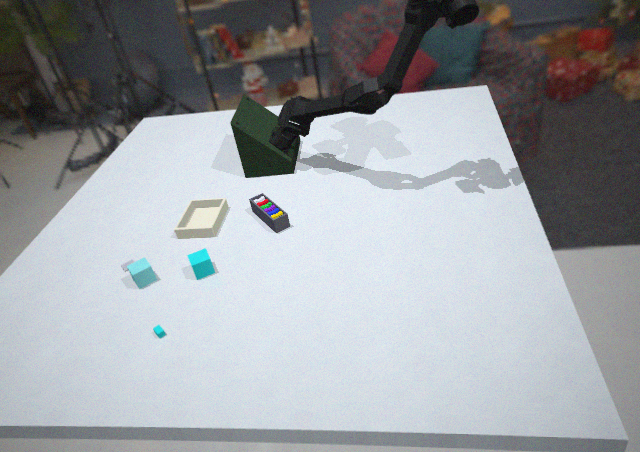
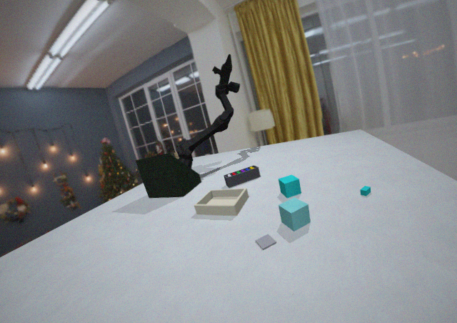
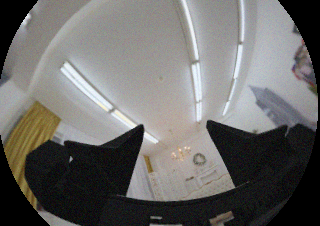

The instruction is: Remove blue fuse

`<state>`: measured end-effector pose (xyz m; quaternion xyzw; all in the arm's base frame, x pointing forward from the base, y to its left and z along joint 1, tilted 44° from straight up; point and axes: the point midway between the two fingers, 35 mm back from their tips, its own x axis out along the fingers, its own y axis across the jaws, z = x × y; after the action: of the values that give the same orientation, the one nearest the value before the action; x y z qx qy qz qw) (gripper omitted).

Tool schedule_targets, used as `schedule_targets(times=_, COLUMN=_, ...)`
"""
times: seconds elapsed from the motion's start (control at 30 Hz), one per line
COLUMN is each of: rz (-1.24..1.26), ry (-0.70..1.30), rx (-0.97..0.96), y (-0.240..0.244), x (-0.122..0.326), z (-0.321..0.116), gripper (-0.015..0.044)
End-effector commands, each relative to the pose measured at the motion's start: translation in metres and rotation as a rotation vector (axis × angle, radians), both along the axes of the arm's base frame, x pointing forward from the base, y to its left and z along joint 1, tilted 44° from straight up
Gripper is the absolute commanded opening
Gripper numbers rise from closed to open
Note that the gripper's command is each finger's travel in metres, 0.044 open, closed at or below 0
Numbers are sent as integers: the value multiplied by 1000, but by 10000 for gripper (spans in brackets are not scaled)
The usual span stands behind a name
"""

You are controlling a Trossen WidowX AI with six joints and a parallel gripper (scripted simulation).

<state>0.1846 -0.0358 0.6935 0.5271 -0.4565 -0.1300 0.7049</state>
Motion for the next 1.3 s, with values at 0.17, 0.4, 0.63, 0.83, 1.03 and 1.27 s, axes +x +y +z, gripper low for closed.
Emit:
schedule_targets(times=0.17, rz=234, ry=-302, rx=212, y=-19, x=-52, z=10, gripper=243)
schedule_targets(times=0.4, rz=581, ry=-746, rx=589, y=-76, x=-114, z=5, gripper=70)
schedule_targets(times=0.63, rz=871, ry=-1168, rx=1015, y=-153, x=-143, z=-24, gripper=70)
schedule_targets(times=0.83, rz=1037, ry=-1405, rx=1312, y=-203, x=-133, z=-54, gripper=70)
schedule_targets(times=1.03, rz=1102, ry=-1555, rx=1521, y=-233, x=-116, z=-78, gripper=70)
schedule_targets(times=1.27, rz=1115, ry=-1827, rx=1893, y=-276, x=-79, z=-129, gripper=70)
